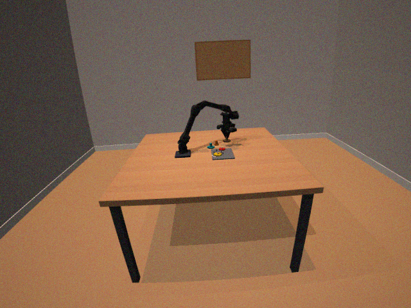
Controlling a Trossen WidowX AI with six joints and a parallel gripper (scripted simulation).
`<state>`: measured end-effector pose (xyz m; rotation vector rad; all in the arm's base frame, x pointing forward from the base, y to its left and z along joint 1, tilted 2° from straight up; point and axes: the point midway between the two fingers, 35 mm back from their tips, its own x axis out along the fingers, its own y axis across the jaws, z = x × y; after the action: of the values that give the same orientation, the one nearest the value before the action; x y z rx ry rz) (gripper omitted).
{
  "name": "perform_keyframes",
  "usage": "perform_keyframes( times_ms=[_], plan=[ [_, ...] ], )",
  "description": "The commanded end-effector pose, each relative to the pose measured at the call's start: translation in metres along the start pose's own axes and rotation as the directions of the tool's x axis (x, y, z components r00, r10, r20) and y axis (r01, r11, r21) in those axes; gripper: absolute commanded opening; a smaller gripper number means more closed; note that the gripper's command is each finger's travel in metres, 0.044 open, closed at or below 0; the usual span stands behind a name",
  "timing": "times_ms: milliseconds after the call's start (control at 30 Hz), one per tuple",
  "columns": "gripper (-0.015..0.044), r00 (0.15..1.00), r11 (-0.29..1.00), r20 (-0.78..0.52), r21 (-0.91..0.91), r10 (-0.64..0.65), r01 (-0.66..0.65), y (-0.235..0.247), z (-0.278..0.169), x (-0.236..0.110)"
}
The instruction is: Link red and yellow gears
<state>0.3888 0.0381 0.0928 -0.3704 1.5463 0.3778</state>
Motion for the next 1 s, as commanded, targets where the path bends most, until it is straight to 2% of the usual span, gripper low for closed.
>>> perform_keyframes(
  times_ms=[0, 967],
  plan=[
    [0.0000, 1.000, 1.000, 0.002, -0.001, -0.004, 0.004, 0.000, 0.001, -0.010],
    [0.0000, 1.000, 1.000, 0.011, 0.001, -0.007, 0.007, 0.003, -0.003, -0.070]
  ],
)
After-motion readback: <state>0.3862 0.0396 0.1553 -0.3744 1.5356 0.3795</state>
